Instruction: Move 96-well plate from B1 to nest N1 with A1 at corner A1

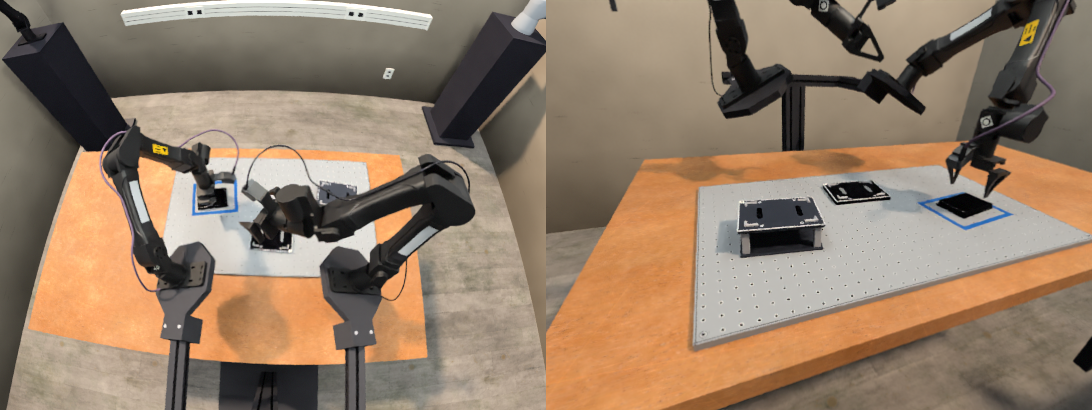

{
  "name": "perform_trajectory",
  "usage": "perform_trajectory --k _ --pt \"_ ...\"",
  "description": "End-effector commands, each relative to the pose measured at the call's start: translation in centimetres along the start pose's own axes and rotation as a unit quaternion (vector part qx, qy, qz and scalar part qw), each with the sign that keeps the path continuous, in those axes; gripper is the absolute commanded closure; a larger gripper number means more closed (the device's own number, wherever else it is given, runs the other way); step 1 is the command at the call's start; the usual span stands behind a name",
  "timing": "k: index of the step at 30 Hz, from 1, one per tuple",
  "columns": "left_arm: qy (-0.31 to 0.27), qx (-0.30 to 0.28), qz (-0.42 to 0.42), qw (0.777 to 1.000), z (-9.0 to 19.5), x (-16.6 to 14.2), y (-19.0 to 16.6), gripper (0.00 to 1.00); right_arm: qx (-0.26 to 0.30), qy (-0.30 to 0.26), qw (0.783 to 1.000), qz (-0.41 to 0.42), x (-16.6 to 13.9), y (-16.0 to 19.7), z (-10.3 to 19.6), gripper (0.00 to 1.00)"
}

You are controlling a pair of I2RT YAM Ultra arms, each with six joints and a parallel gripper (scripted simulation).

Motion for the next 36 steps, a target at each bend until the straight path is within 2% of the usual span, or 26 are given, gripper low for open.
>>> perform_trajectory --k 1,30,36 --pt "-0.004 0.015 -0.003 1.000 -0.2 0.6 1.1 0.00 0.001 -0.018 1.000 -0.008 1.3 0.2 -0.1 0.00" --pt "-0.005 0.015 -0.003 1.000 -4.0 0.6 1.2 0.00 0.001 -0.018 1.000 -0.008 1.3 0.2 -0.1 0.00" --pt "-0.006 0.010 -0.007 1.000 -4.0 0.6 0.9 0.00 0.001 -0.018 1.000 -0.008 1.3 0.2 -0.1 0.00"
Point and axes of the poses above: on each arm, the point where the finger pads meet when closed, its own z axis back along the fingers, its own y axis across the jaws, x = y × z, the point moved 4 cm from there along z, back along the fingers, and after that the axes turned 9 degrees about -z, right-handed, at the moved point
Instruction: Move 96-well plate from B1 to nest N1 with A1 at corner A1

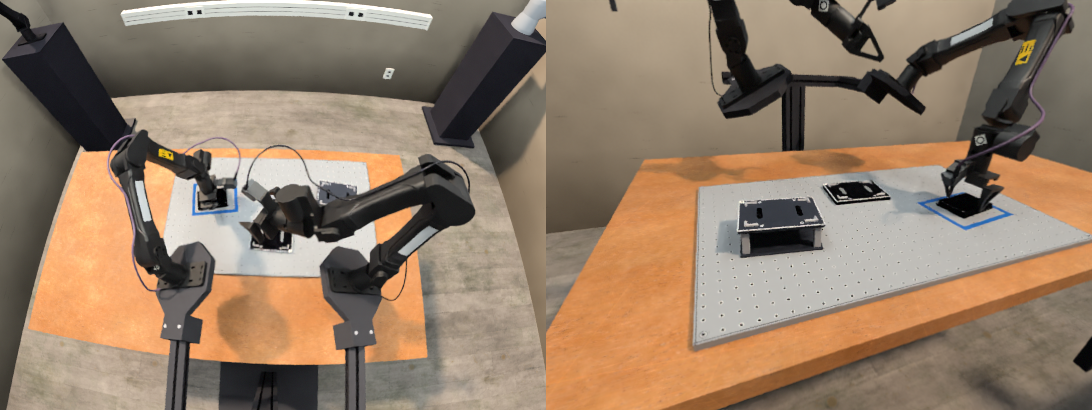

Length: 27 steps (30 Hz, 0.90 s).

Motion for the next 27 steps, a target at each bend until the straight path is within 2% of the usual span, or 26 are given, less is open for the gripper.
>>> perform_trajectory --k 1,5,22,23,24,27 --pt "-0.010 0.010 -0.005 1.000 0.1 0.6 0.9 0.00 0.001 -0.018 1.000 -0.008 1.3 0.2 -0.1 0.00" --pt "-0.010 0.010 -0.005 1.000 0.1 0.6 0.9 0.00 0.001 -0.018 1.000 -0.008 1.3 0.2 -0.1 0.00" --pt "-0.009 0.016 -0.003 1.000 0.5 0.2 0.7 0.21 0.001 -0.018 1.000 -0.008 1.3 0.2 -0.1 0.00" --pt "-0.009 0.016 -0.003 1.000 0.5 0.2 0.7 0.33 0.001 -0.018 1.000 -0.008 1.3 0.2 -0.1 0.00" --pt "-0.009 0.016 -0.002 1.000 0.5 0.2 0.7 0.21 0.001 -0.018 1.000 -0.008 1.3 0.2 -0.1 0.00" --pt "-0.007 0.004 -0.005 1.000 1.3 0.3 0.0 0.21 0.001 -0.018 1.000 -0.008 1.3 0.2 -0.1 0.00"
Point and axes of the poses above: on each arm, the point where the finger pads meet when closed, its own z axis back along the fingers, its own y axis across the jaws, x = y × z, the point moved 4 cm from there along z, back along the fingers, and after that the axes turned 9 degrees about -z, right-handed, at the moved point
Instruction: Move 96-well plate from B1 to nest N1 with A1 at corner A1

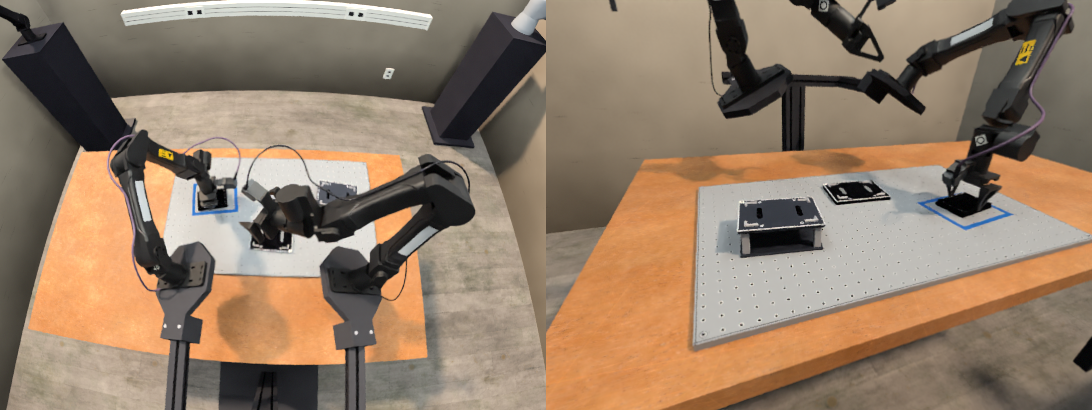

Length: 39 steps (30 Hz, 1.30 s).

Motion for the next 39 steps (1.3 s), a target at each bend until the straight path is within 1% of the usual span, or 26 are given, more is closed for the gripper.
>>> perform_trajectory --k 1,6,11,13,14,17,19,23,25,31,35,39 --pt "-0.006 0.002 -0.004 1.000 1.9 0.3 -0.1 0.21 0.001 -0.018 1.000 -0.008 1.3 0.2 -0.1 0.00" --pt "-0.004 0.002 -0.004 1.000 5.1 0.2 -0.1 0.21 0.001 -0.018 1.000 -0.008 1.3 0.2 -0.1 0.00" --pt "-0.005 0.002 -0.004 1.000 5.7 0.2 -0.2 0.21 0.001 -0.018 1.000 -0.008 1.3 0.2 -0.1 0.00" --pt "-0.005 0.002 -0.004 1.000 5.7 0.2 -0.2 0.21 0.008 -0.006 1.000 0.009 0.7 0.3 -0.3 0.00" --pt "-0.005 0.002 -0.004 1.000 5.7 0.2 -0.2 0.21 0.011 0.000 1.000 0.019 0.9 0.1 -0.2 0.00" --pt "-0.006 0.002 -0.004 1.000 5.7 0.2 -0.2 0.21 0.030 0.039 0.996 0.076 -0.2 -0.9 -0.1 0.00" --pt "-0.006 0.002 -0.004 1.000 5.7 0.2 -0.2 0.21 0.043 0.068 0.991 0.106 -1.0 -2.4 -0.2 0.00" --pt "-0.006 0.002 -0.004 1.000 5.7 0.2 -0.2 0.21 0.077 0.124 0.978 0.152 -2.5 -6.7 0.3 0.00" --pt "-0.006 0.002 -0.004 1.000 5.7 0.2 -0.2 0.21 0.077 0.124 0.978 0.152 -2.5 -6.7 0.3 0.00" --pt "-0.006 0.003 -0.005 1.000 5.7 0.2 -0.1 0.21 0.138 0.166 0.959 0.182 -4.9 -12.3 2.5 0.00" --pt "-0.005 0.007 -0.001 1.000 5.5 0.1 0.3 0.21 0.171 0.171 0.953 0.184 -6.3 -15.2 4.4 0.00" --pt "-0.005 0.007 -0.001 1.000 5.5 0.1 0.3 0.21 0.202 0.168 0.947 0.182 -7.6 -17.2 6.3 0.00"
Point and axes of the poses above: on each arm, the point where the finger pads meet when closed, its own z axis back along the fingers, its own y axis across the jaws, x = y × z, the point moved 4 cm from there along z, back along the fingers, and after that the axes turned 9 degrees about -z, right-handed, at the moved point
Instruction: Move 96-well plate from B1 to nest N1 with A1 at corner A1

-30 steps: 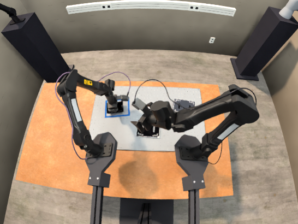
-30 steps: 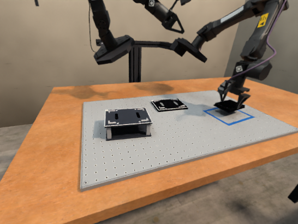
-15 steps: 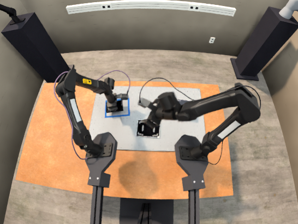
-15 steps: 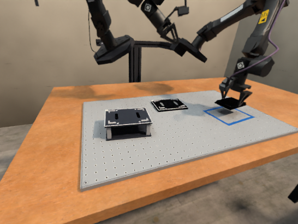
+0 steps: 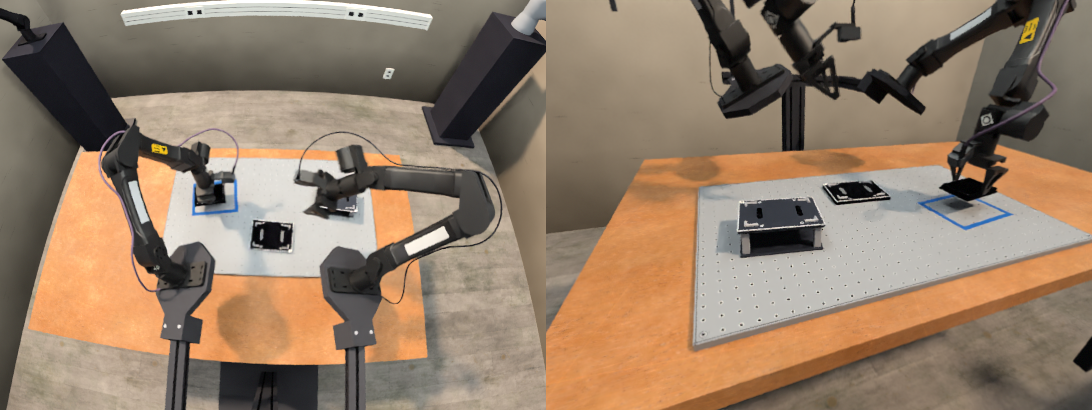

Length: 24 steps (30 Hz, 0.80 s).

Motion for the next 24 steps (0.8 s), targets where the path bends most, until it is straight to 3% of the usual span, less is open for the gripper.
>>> perform_trajectory --k 1,4,10,18,20,24 --pt "-0.002 0.010 -0.001 1.000 0.8 0.2 0.4 0.21 0.104 -0.012 0.992 0.075 -1.1 0.7 2.3 0.00" --pt "-0.002 0.010 -0.001 1.000 0.8 0.2 0.4 0.21 0.114 -0.017 0.990 0.079 -1.7 0.6 2.8 0.00" --pt "0.004 0.028 0.046 0.999 0.8 1.7 0.0 0.21 0.153 -0.076 0.981 0.092 -5.2 0.2 7.2 0.00" --pt "-0.007 -0.002 0.064 0.998 0.5 12.6 -7.2 0.21 0.135 -0.138 0.978 0.076 -8.0 -0.3 11.5 0.00" --pt "-0.007 -0.002 0.064 0.998 0.5 12.6 -7.2 0.21 0.135 -0.138 0.978 0.076 -8.0 -0.3 11.5 0.00" --pt "-0.004 -0.008 0.039 0.999 0.6 18.2 -11.3 0.21 0.121 -0.151 0.979 0.067 -8.8 -0.4 12.7 0.00"
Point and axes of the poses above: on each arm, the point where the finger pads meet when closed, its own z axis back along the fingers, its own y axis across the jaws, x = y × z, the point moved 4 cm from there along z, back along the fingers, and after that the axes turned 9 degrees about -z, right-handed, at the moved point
